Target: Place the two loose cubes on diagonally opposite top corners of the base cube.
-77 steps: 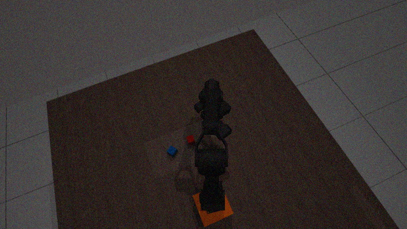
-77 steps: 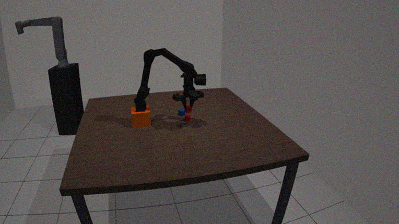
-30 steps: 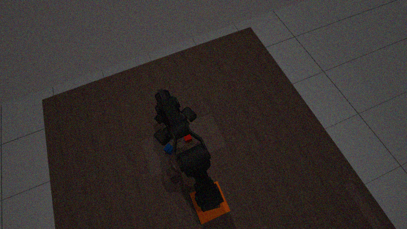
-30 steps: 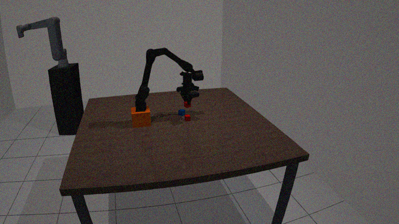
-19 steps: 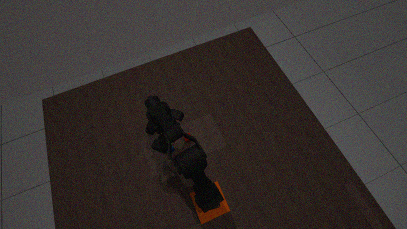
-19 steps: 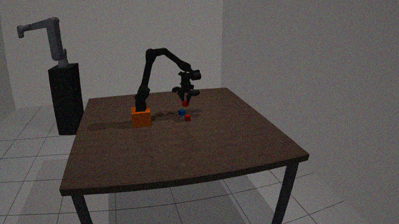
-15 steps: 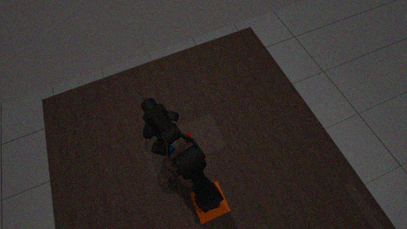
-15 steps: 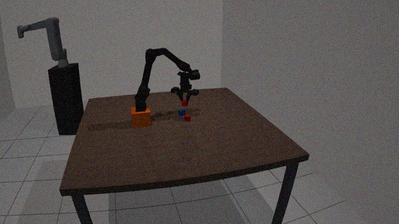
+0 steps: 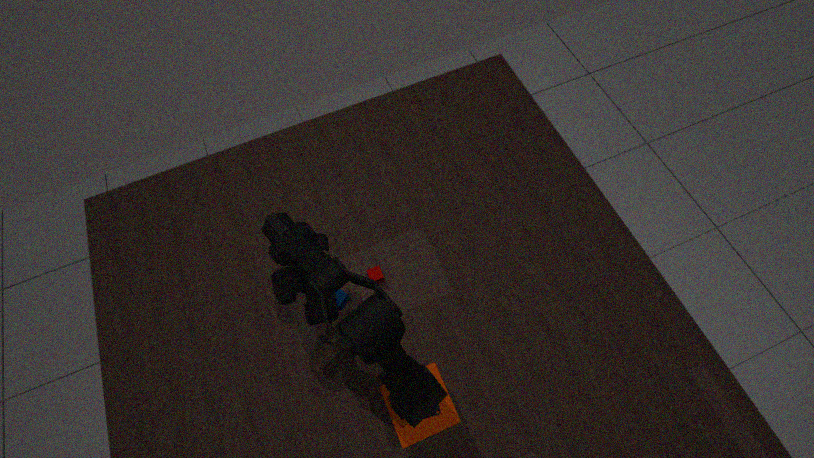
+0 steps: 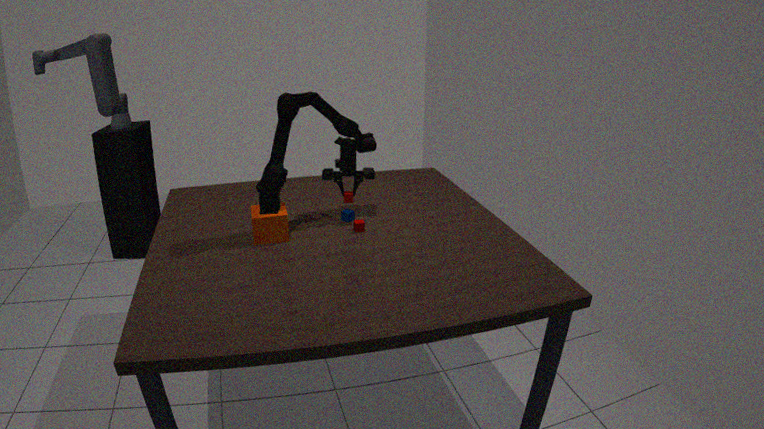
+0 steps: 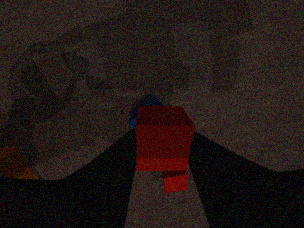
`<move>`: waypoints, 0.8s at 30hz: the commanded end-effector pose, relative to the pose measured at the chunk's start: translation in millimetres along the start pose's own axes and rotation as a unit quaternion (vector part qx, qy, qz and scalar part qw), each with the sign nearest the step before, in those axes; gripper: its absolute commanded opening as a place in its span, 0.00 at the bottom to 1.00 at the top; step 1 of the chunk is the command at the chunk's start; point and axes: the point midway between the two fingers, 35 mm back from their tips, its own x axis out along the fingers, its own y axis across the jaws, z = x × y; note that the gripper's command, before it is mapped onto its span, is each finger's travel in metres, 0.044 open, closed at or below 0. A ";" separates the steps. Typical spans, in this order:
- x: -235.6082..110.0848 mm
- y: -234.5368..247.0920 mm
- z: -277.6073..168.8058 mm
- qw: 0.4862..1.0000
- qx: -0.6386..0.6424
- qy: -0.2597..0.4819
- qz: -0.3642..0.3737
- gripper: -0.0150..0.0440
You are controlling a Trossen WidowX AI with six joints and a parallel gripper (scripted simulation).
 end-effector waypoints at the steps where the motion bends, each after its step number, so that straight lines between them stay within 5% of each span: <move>1: 0.6 3.1 2.3 1.000 -0.009 0.001 0.004 0.43; 24: 29.2 3.6 2.6 1.000 -0.008 0.001 0.004 0.43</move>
